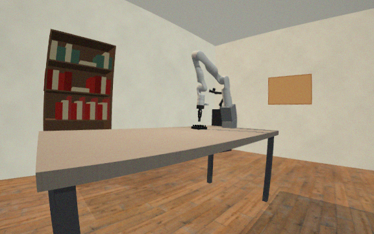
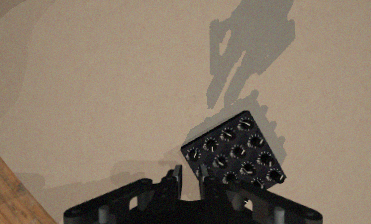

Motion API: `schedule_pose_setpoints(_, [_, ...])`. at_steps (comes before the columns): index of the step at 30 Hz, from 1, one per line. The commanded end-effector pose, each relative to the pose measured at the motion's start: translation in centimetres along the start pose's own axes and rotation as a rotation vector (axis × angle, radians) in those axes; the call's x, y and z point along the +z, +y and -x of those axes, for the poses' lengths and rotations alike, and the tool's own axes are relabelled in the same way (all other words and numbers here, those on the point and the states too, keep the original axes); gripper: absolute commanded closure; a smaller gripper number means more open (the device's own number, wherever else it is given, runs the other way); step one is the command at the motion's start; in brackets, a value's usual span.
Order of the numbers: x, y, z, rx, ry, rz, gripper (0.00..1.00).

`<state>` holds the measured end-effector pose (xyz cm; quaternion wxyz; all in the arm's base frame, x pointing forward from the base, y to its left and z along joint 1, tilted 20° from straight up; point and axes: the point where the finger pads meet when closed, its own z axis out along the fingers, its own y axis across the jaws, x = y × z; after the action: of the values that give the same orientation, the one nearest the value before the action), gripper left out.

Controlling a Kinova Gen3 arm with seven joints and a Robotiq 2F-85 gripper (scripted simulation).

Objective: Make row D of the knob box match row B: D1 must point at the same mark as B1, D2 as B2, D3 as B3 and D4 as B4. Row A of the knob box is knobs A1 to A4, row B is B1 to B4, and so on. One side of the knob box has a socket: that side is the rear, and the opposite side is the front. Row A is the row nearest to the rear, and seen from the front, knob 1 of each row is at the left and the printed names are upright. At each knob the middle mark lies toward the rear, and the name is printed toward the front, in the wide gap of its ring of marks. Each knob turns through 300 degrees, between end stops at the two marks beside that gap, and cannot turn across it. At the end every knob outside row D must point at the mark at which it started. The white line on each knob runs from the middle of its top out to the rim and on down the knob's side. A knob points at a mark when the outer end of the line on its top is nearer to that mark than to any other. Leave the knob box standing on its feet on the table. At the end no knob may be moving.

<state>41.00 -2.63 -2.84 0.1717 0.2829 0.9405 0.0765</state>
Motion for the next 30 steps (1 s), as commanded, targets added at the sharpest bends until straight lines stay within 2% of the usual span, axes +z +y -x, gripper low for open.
schedule_pose_setpoints(1, [-0.5, -0.4, 0.2, 0.156, 0.007, -0.005, 0.81])
schedule_pose_setpoints(7, [-1.0, -0.5, 0.1, 0.413, 0.013, -0.011, 0.81])
schedule_pose_setpoints(9, [-1.0, -0.5, 0.1, 0.413, 0.013, -0.011, 0.81])
schedule_pose_setpoints(19, [-1.6, 0.0, -0.5, 0.739, 0.031, -0.017, 0.81])
schedule_pose_setpoints(27, [-1.8, 0.4, -0.5, 0.871, 0.035, -0.009, 0.81])
schedule_pose_setpoints(30, [-2.0, 0.3, -0.8, 0.918, 0.042, -0.019, 0.81])
